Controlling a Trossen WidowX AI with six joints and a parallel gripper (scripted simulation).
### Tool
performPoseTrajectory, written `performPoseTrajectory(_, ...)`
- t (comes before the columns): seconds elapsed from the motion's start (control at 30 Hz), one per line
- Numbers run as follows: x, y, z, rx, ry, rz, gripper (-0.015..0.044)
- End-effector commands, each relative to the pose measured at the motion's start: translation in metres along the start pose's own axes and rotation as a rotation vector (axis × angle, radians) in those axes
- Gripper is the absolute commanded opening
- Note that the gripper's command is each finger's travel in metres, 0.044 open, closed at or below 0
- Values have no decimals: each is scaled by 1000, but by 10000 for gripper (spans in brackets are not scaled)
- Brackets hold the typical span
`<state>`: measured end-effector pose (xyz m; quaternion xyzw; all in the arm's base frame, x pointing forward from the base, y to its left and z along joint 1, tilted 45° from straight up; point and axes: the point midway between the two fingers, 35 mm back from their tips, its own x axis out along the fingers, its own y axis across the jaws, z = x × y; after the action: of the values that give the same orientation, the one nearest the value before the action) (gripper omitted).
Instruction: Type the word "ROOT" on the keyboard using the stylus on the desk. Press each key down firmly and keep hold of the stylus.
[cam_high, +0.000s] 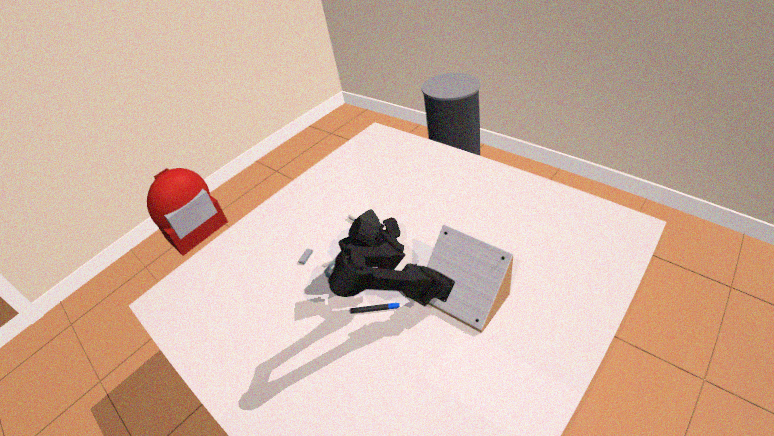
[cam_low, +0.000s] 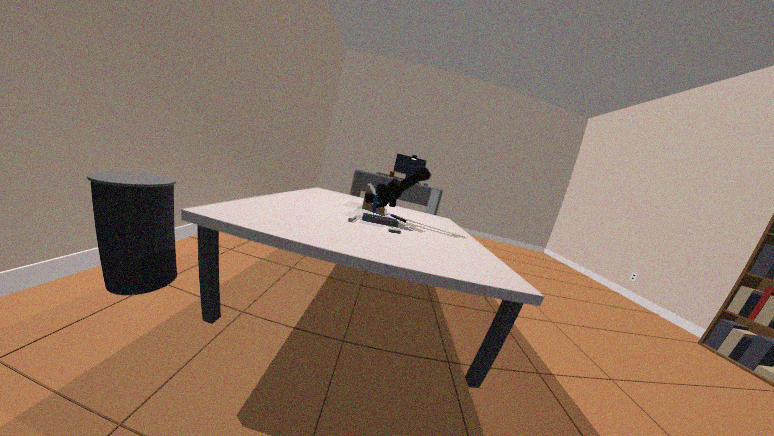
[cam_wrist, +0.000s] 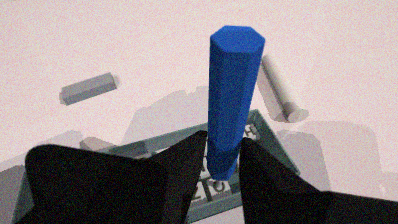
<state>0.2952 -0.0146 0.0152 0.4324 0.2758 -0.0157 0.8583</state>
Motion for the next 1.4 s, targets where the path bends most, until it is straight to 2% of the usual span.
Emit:
performPoseTrajectory(0.0,1,-2,-2,6,-2,-6,81)
performPoseTrajectory(0.47,1,-2,-2,6,-2,-6,81)
performPoseTrajectory(0.97,-18,2,31,5,-3,-6,81)
performPoseTrajectory(1.37,-18,2,31,5,-3,-6,81)
